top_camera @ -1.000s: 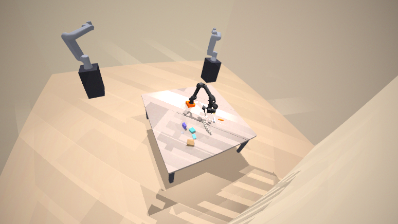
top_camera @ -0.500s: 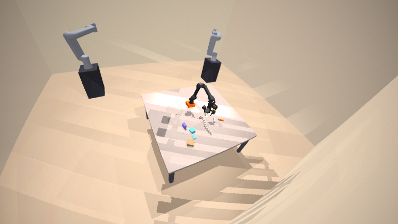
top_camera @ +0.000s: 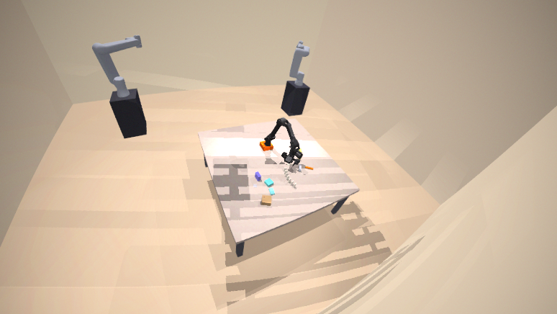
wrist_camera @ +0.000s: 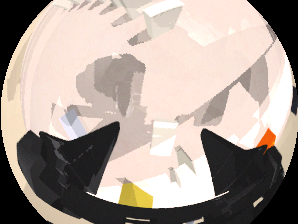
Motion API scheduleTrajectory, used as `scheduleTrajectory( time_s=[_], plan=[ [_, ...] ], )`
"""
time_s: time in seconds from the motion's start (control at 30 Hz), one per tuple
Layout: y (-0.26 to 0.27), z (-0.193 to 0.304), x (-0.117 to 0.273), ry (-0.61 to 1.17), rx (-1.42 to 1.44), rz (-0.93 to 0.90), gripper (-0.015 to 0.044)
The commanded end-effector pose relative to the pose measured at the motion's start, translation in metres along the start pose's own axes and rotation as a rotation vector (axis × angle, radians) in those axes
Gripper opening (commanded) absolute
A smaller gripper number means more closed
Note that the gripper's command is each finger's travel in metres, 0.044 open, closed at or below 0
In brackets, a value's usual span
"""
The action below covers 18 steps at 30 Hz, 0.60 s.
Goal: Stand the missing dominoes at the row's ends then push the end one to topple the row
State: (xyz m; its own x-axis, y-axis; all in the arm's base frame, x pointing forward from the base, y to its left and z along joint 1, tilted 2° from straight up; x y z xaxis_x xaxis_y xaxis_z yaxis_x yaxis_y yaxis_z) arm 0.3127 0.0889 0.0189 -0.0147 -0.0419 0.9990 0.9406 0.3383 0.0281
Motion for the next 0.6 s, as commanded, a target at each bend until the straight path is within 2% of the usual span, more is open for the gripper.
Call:
scheduleTrajectory(
  time_s=[0.0,0.23,0.57],
  plan=[
    [-0.0033,-0.0005,-0.0096,-0.002,-0.003,0.011,0.044],
    [-0.0034,-0.0006,-0.0121,-0.002,-0.003,0.011,0.044],
    [-0.0034,-0.0006,-0.0121,-0.002,-0.003,0.011,0.0177]
  ],
)
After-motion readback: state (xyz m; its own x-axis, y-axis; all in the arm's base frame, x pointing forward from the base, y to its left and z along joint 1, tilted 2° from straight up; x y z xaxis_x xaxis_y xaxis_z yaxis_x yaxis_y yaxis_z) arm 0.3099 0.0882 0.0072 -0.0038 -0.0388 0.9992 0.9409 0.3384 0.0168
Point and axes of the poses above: the point midway between the two fingers, 35 mm back from their tips, its own x axis back along the fingers, its own y axis across the jaws, z = x × y, the point moved 1 cm from there along x, back along the fingers, and after that the axes turned 10 degrees about -x, right-handed, at the moved point
